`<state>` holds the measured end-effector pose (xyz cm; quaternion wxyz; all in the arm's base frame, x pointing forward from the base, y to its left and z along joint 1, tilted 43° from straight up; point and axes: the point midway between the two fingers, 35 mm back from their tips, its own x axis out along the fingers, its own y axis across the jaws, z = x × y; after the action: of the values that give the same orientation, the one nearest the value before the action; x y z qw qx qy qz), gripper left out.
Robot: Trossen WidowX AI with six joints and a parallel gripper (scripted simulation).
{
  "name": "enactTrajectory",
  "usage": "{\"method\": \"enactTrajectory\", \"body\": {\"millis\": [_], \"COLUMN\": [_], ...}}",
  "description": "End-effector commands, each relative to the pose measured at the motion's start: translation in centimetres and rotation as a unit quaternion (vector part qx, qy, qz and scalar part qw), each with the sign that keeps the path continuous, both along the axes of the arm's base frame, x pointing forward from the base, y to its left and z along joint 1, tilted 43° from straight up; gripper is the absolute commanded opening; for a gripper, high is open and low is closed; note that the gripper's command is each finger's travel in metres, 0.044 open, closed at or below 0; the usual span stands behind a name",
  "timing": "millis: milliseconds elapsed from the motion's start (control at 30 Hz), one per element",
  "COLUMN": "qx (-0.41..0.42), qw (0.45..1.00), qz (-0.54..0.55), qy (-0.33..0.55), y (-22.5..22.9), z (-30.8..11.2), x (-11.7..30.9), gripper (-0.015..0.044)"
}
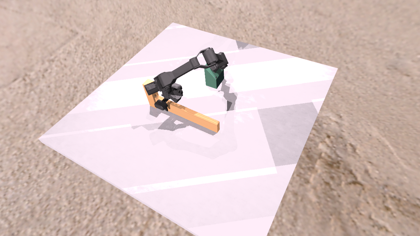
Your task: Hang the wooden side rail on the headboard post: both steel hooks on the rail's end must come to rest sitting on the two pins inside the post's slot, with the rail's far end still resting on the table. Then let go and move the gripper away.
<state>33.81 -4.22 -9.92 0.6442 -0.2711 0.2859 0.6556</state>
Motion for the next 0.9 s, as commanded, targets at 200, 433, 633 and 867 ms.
{"method": "enactTrajectory", "body": {"millis": [200,433,633,867], "qx": [-0.007,-0.007,-0.008,-0.008], "qw": [1.000,1.000,1.000,1.000], "qz": [-0.003,-0.003,0.003,0.003], "qy": [-0.011,-0.011,-0.012,-0.012], "y": [-1.4,0.5,0.4,0.4], "z": [2.0,3.6,3.4,3.4], "x": [0.4,0.4,0.5,0.5], "gripper": [0.0440,0.0440,0.0440,0.0440]}}
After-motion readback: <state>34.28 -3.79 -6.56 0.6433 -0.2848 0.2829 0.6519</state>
